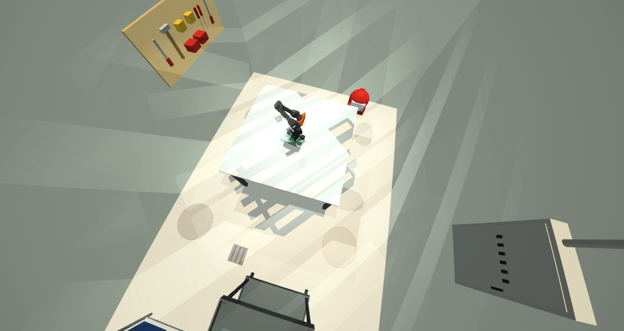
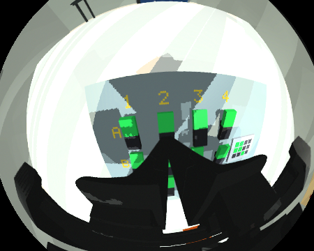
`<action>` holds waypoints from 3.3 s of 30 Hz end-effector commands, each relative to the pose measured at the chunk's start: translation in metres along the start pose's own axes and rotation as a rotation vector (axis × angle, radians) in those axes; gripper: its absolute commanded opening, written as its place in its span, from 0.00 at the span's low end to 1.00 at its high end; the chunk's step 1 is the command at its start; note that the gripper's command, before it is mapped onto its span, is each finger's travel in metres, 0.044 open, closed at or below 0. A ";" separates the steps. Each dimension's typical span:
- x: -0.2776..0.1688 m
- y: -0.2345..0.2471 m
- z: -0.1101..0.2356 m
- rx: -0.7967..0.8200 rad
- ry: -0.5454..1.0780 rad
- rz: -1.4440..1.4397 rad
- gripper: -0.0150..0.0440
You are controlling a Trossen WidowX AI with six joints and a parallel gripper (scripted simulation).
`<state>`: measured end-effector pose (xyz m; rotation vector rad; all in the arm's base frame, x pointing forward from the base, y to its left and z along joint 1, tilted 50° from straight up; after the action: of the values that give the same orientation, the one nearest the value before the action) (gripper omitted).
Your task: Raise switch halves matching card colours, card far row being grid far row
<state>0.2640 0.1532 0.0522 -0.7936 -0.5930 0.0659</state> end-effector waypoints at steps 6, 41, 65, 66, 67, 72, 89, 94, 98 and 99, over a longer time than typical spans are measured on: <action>-0.001 0.000 -0.002 -0.005 0.001 0.007 0.25; 0.031 -0.060 0.027 -0.013 0.053 0.009 0.25; 0.031 -0.060 0.003 -0.014 0.052 0.008 0.25; 0.031 -0.060 0.003 -0.014 0.052 0.008 0.25; 0.031 -0.060 0.003 -0.014 0.052 0.008 0.25; 0.031 -0.060 0.003 -0.014 0.052 0.008 0.25; 0.031 -0.060 0.003 -0.014 0.052 0.008 0.25; 0.031 -0.060 0.003 -0.014 0.052 0.008 0.25; 0.031 -0.060 0.002 -0.014 0.052 0.008 0.25; 0.031 -0.060 0.002 -0.014 0.052 0.008 0.25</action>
<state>0.2796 0.1216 0.1111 -0.8023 -0.5457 0.0427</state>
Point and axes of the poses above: the point midway between the two fingers, 35 mm back from their tips, its own z axis back along the fingers, its own y axis across the jaws, x = y × z, the point moved 7 cm from there along z, back along the fingers, and after that the axes turned 7 degrees about -z, right-handed, at the moved point
